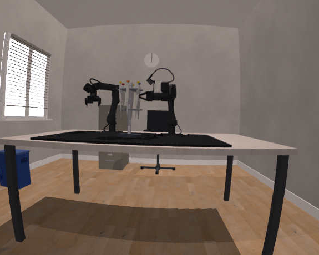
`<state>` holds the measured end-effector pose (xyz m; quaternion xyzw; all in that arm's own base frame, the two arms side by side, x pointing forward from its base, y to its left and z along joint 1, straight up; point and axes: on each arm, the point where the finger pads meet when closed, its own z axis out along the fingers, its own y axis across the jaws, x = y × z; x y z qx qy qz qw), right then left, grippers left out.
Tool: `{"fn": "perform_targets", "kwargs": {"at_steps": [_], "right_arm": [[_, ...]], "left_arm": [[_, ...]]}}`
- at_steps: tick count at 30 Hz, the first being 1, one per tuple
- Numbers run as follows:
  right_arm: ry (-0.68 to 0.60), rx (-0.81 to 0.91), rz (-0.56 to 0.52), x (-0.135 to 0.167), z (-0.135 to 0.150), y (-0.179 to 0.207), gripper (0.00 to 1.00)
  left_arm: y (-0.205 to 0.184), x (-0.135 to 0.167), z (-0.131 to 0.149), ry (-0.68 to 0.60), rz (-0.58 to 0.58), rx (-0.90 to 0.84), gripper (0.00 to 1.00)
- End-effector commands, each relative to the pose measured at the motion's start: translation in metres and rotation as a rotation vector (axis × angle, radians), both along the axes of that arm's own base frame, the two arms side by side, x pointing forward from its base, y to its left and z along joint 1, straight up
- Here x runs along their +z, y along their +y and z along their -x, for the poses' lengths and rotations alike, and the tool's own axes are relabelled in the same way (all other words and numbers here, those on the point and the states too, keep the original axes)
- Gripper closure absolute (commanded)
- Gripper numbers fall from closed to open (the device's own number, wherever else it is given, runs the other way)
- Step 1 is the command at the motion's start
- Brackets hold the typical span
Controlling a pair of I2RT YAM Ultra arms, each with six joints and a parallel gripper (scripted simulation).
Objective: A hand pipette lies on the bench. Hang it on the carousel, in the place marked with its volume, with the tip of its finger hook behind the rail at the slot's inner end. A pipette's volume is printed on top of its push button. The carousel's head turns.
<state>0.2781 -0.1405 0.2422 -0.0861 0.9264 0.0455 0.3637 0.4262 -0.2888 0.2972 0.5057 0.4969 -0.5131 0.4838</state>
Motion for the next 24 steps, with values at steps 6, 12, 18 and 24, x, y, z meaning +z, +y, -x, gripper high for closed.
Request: {"fn": "perform_targets", "kwargs": {"at_steps": [6,12,18,24], "right_arm": [[-0.047,0.005,0.022,0.0108,-0.004,-0.0037,0.0],[-0.047,0.005,0.022,0.0108,-0.004,-0.0037,0.0],[-0.047,0.005,0.022,0.0108,-0.004,-0.0037,0.0],[-0.047,0.005,0.022,0.0108,-0.004,-0.0037,0.0]], "left_arm": [[-0.0027,0.0119,0.0052,-0.049,0.014,-0.019,0.88],[-0.0027,0.0119,0.0052,-0.049,0.014,-0.019,0.88],[-0.0027,0.0119,0.0052,-0.049,0.014,-0.019,0.88],[-0.0004,0.0088,0.0023,-0.036,0.01,-0.005,0.5]]}}
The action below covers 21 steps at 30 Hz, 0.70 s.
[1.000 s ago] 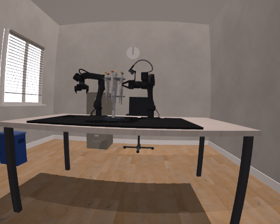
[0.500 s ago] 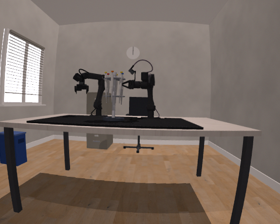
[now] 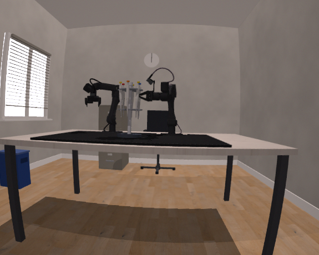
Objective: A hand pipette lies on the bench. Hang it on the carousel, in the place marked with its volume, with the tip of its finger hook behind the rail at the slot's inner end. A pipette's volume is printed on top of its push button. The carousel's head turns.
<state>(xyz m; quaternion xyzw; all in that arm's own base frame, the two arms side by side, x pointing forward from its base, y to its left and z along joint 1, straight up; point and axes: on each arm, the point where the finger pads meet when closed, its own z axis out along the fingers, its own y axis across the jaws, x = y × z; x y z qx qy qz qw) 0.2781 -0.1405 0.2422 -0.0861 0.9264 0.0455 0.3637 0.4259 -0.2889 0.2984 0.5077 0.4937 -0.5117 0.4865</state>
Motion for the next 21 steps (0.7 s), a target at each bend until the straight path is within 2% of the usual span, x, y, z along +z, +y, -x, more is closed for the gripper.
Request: {"fn": "perform_targets", "kwargs": {"at_steps": [1,13,21], "right_arm": [[-0.047,0.005,0.022,0.011,-0.004,-0.004,0.0],[-0.047,0.005,0.022,0.011,-0.004,-0.004,0.0],[-0.047,0.005,0.022,0.011,-0.004,-0.004,0.0]], "left_arm": [[0.0,0.008,0.002,-0.027,0.007,-0.004,0.5],[0.0,0.008,0.002,-0.027,0.007,-0.004,0.5],[0.021,0.011,0.004,-0.037,0.009,-0.003,0.5]]}}
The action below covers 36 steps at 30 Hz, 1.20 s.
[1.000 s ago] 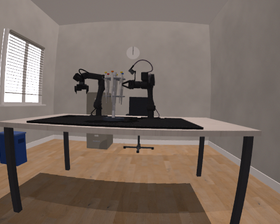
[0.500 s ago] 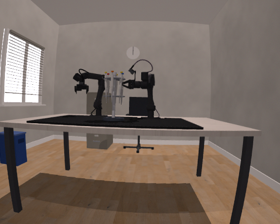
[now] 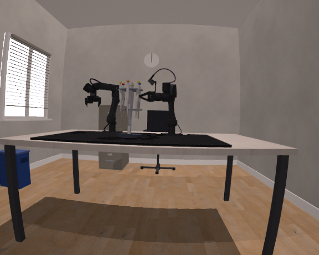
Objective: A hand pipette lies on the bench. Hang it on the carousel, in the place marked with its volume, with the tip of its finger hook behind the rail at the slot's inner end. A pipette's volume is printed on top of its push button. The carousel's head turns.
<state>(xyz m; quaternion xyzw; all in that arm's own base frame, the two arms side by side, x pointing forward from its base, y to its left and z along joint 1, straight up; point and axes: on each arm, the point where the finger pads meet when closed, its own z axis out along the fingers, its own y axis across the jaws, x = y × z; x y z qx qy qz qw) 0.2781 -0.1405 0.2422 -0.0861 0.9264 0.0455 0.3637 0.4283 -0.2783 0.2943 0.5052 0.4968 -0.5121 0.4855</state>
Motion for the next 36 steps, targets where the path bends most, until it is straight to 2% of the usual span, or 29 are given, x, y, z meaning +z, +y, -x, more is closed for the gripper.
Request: {"fn": "perform_targets", "kwargs": {"at_steps": [1,36], "right_arm": [[-0.047,0.005,0.022,0.011,-0.004,-0.004,0.0],[-0.047,0.005,0.022,0.011,-0.004,-0.004,0.0]], "left_arm": [[0.012,0.013,0.007,-0.04,0.01,-0.007,0.5],[0.073,0.013,0.005,-0.043,0.006,-0.007,0.5]]}}
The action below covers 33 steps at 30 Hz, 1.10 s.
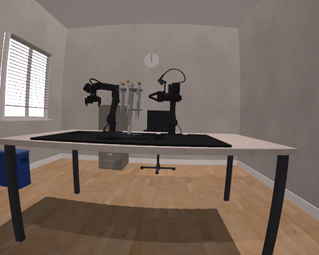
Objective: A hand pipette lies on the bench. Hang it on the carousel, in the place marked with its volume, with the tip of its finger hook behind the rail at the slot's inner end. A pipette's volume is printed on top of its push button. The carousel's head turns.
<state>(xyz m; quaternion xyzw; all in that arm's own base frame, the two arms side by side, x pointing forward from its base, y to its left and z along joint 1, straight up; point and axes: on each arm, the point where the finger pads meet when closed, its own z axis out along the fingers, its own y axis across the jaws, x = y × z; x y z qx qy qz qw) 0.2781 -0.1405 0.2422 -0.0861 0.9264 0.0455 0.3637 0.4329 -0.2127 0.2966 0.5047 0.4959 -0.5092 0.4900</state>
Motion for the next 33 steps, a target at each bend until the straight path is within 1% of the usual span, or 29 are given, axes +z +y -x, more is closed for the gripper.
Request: {"fn": "perform_targets", "kwargs": {"at_steps": [1,6,7,17,18,20,21,30,33], "right_arm": [[-0.047,0.005,0.022,0.011,-0.004,-0.004,0.0],[-0.047,0.005,0.022,0.011,-0.004,-0.004,0.0],[-0.047,0.005,0.022,0.011,-0.004,-0.004,0.0],[-0.047,0.005,0.022,0.011,-0.004,-0.004,0.0],[-0.047,0.005,0.022,0.011,-0.004,-0.004,0.0],[-0.047,0.005,0.022,0.011,-0.004,-0.004,0.0],[-0.047,0.005,0.022,0.011,-0.004,-0.004,0.0],[-0.047,0.005,0.022,0.011,-0.004,-0.004,0.0],[-0.047,0.005,0.022,0.011,-0.004,-0.004,0.0]], "left_arm": [[0.01,0.01,0.01,-0.035,0.003,-0.014,0.5],[0.016,0.01,0.009,-0.029,0.002,-0.014,0.5],[0.022,0.02,0.009,-0.048,-0.017,0.026,0.0],[0.088,0.005,0.037,0.07,-0.212,0.324,0.0],[0.095,-0.001,0.038,0.097,-0.232,0.351,0.0],[0.095,-0.001,0.038,0.097,-0.232,0.351,0.0],[0.098,-0.01,0.038,0.128,-0.252,0.368,0.0],[0.162,-0.021,0.064,0.211,-0.346,0.62,0.0],[0.175,-0.024,0.074,0.229,-0.389,0.692,0.0]]}}
